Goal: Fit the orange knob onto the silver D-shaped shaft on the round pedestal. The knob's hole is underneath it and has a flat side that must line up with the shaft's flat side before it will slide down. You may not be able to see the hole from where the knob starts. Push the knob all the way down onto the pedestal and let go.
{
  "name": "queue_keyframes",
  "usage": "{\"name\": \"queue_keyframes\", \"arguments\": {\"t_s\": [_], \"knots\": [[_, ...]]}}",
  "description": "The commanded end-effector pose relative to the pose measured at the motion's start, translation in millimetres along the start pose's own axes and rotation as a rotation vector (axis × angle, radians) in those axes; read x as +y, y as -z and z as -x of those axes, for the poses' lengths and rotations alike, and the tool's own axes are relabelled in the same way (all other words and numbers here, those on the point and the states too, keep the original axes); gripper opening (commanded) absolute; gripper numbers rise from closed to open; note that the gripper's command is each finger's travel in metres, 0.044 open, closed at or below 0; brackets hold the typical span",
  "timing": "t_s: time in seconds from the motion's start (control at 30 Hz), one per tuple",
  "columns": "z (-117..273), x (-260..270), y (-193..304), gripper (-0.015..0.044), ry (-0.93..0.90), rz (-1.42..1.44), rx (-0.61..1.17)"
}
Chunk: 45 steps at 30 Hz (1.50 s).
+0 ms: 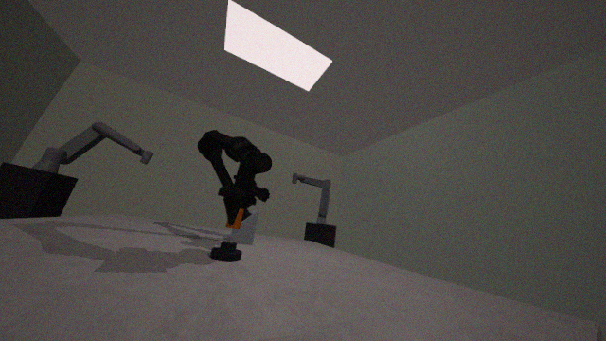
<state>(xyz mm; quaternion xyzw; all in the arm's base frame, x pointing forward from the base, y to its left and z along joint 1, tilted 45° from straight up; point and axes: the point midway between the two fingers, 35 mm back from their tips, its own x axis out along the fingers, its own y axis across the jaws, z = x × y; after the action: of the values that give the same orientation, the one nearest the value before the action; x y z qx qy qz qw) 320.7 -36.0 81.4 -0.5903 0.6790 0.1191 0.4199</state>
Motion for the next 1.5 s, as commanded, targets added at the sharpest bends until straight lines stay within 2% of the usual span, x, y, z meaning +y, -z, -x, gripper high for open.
{"name": "queue_keyframes", "arguments": {"t_s": [0.0, 0.63, 0.87, 1.17, 1.47], "knots": [[1, -3, 2, 0.0000, 0.006, -0.107, -0.001], [1, 0, -1, 0.0000, 0.006, -0.608, -0.002], [0, 1, -2, 0.0000, 0.006, -0.629, -0.002], [-24, 2, -1, 0.0000, 0.006, -0.629, -0.002], [-21, 1, -2, 0.0000, 0.006, -0.635, -0.002]]}}
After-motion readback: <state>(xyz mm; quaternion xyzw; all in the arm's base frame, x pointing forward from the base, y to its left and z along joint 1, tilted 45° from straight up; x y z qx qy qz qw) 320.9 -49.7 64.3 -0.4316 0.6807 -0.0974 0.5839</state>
